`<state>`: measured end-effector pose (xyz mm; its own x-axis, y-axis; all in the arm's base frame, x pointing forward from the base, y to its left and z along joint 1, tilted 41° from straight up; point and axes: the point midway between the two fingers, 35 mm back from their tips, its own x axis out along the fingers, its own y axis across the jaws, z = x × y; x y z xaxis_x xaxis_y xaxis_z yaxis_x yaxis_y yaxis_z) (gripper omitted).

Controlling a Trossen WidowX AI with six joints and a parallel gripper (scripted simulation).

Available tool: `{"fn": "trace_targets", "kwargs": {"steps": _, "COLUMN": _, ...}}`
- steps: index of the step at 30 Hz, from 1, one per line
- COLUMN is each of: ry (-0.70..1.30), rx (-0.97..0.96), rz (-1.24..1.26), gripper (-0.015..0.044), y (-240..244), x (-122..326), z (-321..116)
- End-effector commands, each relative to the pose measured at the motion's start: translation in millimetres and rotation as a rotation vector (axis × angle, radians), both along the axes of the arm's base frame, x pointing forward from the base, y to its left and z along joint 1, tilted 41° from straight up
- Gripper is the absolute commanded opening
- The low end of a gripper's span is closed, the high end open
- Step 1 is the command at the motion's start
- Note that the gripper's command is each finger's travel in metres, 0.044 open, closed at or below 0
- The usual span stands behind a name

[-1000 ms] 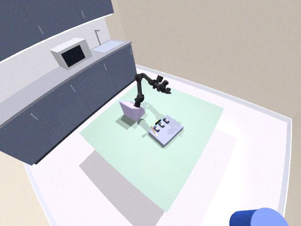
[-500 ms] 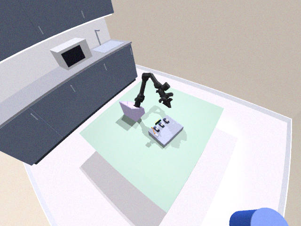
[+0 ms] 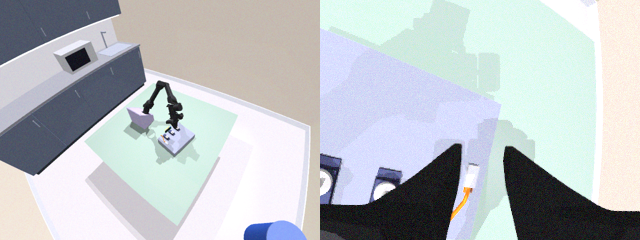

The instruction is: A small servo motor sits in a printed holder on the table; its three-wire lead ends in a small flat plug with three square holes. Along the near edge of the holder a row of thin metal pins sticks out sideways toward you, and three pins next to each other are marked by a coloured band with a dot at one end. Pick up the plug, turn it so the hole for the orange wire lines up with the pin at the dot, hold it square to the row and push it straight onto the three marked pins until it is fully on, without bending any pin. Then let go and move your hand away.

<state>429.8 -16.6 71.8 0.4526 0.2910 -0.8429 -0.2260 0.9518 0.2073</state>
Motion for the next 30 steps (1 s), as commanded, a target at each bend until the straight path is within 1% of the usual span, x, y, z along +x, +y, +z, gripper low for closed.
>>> {"fn": "trace_targets", "kwargs": {"steps": 1, "ry": 0.114, "rx": 0.056, "rz": 0.026, "gripper": 0.0115, "y": -2.2, "x": -0.2, "z": -30.3}}
{"fn": "trace_targets", "kwargs": {"steps": 9, "ry": 0.344, "rx": 0.185, "rz": 0.053, "gripper": 0.0115, "y": -5.4, "x": -11.8, "z": -91.6}}
{"fn": "trace_targets", "kwargs": {"steps": 19, "ry": 0.603, "rx": 0.382, "rz": 0.058, "gripper": 0.0115, "y": -5.3, "x": -37.8, "z": -159.4}}
{"fn": "trace_targets", "kwargs": {"steps": 24, "ry": 0.619, "rx": 0.396, "rz": 0.057, "gripper": 0.0115, "y": -3.8, "x": -40.0, "z": -165.2}}
{"fn": "trace_targets", "kwargs": {"steps": 30, "ry": 0.619, "rx": 0.397, "rz": 0.057, "gripper": 0.0115, "y": 11.1, "x": -42.3, "z": -182.7}}
